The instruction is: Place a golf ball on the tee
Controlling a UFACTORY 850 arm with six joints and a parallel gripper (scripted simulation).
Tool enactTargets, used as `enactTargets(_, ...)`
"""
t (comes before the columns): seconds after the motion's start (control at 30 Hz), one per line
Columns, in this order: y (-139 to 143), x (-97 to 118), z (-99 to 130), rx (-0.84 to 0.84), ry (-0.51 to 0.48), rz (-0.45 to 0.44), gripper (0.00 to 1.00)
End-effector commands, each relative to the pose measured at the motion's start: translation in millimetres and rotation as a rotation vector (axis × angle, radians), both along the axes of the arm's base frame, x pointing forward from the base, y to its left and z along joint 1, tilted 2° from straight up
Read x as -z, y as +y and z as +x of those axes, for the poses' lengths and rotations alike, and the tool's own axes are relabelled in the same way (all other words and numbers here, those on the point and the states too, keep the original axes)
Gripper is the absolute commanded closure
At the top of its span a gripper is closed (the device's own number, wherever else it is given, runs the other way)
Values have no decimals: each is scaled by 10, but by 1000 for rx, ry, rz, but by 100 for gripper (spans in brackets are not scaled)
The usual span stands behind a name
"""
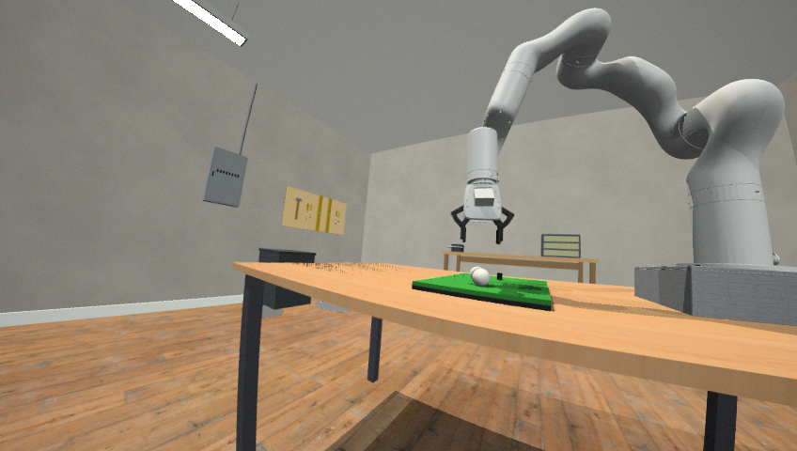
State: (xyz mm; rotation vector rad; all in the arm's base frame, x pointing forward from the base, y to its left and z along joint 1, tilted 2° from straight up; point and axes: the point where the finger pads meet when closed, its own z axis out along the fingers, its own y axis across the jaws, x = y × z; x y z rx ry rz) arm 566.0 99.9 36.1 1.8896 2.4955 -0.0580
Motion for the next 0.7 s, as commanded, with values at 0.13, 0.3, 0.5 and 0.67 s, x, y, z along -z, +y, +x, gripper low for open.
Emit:
enactTargets(0.13, -41, 892, -13, 0, 2, -2, 0)
enactTargets(0.3, -43, 966, -16, 0, 2, -1, 0)
enactTargets(0.5, -43, 966, -16, 0, 2, -1, 0)
enactTargets(0.67, -43, 966, -16, 0, 2, -1, 100)
